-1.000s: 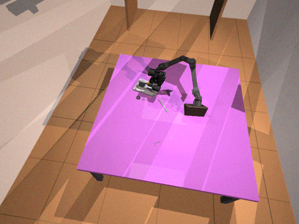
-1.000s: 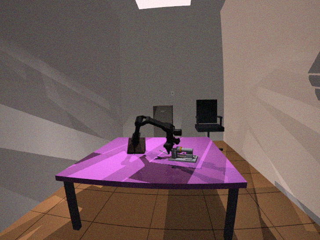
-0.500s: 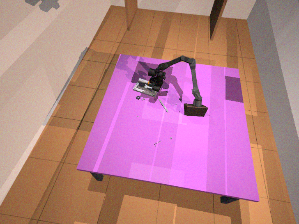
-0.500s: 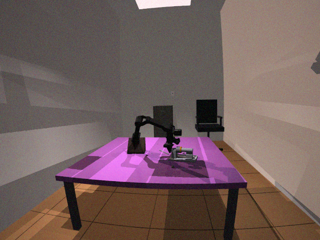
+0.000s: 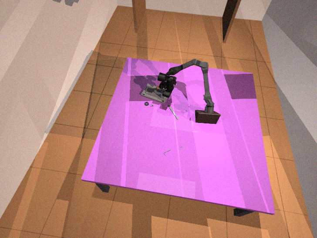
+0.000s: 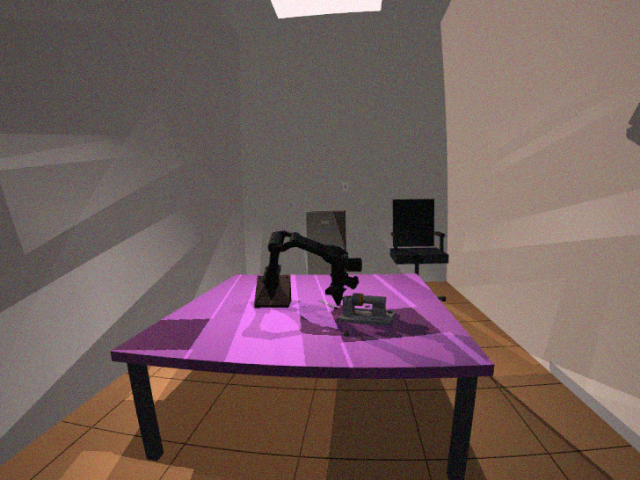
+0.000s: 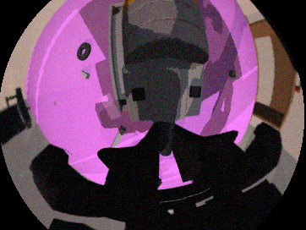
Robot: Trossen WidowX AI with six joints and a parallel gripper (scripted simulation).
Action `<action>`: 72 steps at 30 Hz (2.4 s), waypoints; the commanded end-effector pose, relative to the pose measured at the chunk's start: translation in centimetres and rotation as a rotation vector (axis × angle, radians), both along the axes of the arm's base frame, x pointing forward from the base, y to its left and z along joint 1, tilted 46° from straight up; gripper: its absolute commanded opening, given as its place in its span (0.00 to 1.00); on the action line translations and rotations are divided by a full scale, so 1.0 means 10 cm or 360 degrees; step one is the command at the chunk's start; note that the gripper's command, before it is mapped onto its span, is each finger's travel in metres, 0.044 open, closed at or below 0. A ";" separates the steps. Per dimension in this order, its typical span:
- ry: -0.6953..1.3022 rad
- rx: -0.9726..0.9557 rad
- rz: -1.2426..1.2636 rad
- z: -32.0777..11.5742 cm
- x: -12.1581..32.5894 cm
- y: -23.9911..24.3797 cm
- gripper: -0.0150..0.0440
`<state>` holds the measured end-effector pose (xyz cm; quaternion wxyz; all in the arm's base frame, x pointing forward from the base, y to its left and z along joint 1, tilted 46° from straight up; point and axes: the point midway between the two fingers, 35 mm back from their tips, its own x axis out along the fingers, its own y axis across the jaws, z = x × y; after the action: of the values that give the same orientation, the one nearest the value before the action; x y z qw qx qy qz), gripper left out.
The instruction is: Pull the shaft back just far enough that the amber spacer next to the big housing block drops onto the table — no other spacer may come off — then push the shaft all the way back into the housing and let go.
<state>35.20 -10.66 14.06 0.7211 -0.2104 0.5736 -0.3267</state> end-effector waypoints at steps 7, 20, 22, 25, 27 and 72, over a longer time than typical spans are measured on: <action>0.0001 0.0002 -0.0002 -0.02 -0.09 0.00 0.25; 0.0001 0.0002 -0.0002 -0.02 -0.09 0.00 0.25; 0.0001 0.0002 -0.0002 -0.02 -0.10 0.00 0.25; 0.0001 0.0002 -0.0002 -0.02 -0.10 0.00 0.25; 0.0001 0.0002 -0.0002 -0.02 -0.10 0.00 0.25; 0.0001 0.0002 -0.0002 -0.03 -0.14 0.01 0.25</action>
<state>33.86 -10.59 13.72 0.7208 -0.2107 0.5745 -0.3257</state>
